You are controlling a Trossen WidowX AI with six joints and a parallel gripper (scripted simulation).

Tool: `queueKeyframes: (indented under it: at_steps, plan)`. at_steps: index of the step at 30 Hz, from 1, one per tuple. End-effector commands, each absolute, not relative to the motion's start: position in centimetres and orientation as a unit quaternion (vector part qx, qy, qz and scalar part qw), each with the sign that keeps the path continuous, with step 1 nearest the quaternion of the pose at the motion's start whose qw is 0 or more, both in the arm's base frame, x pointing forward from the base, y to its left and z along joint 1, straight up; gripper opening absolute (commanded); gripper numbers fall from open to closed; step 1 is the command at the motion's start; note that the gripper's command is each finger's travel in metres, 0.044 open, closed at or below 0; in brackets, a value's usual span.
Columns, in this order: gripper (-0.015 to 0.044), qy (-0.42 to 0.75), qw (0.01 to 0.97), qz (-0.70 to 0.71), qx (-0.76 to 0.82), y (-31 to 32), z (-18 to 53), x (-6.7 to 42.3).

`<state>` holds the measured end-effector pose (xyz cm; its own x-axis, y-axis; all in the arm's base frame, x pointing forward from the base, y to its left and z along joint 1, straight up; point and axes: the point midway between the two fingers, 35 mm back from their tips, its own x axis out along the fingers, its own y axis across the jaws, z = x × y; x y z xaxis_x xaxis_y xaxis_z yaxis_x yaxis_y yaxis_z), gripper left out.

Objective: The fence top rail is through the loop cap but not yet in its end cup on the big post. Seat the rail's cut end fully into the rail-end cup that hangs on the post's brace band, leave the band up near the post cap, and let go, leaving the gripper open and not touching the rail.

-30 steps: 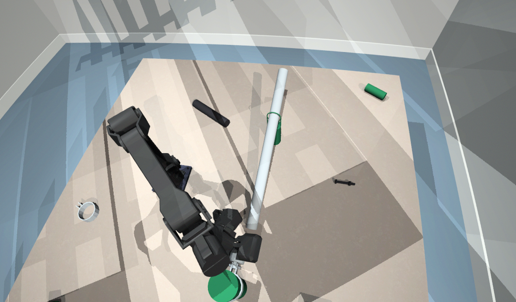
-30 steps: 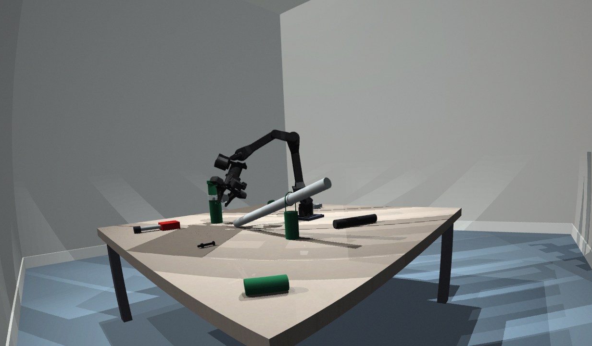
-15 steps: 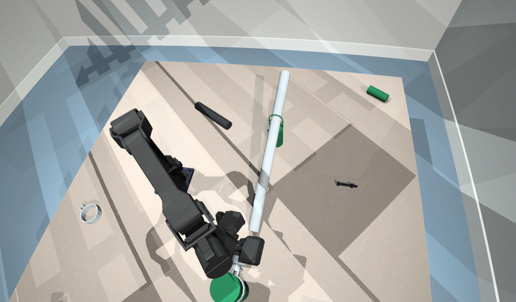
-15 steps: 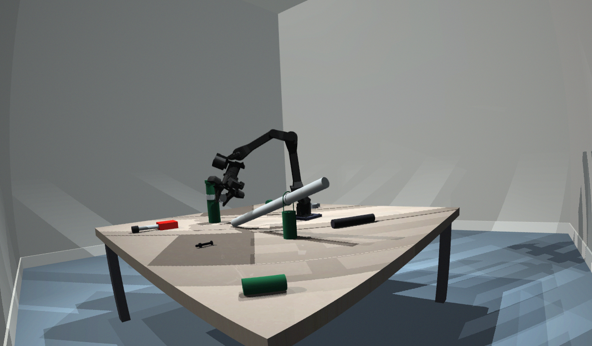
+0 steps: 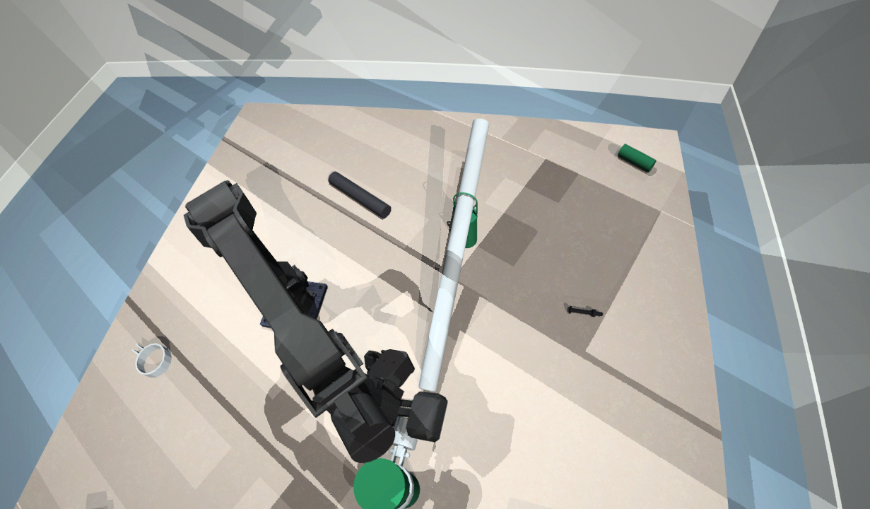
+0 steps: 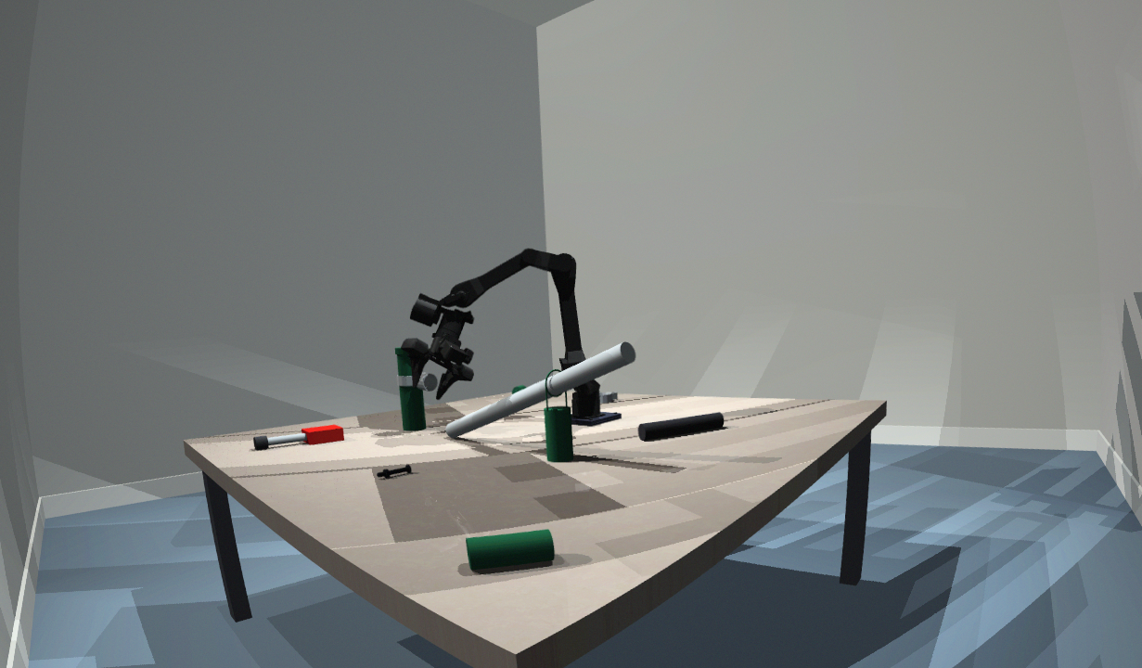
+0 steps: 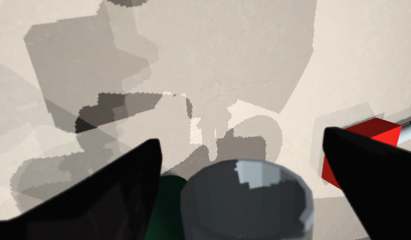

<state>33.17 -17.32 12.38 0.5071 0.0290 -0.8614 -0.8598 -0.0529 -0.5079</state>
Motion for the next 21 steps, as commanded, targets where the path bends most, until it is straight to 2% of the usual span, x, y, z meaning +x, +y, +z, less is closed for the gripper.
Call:
queueKeyframes:
  at_steps: [1,10,21]
  plan:
    - [0.0440,0.331,0.603,0.364,-0.628,-15.8,14.3,33.2]
    - [0.0440,0.329,0.606,0.364,-0.626,-14.3,15.5,33.1]
    - [0.0440,0.461,0.800,0.191,-0.333,-8.0,20.3,32.8]
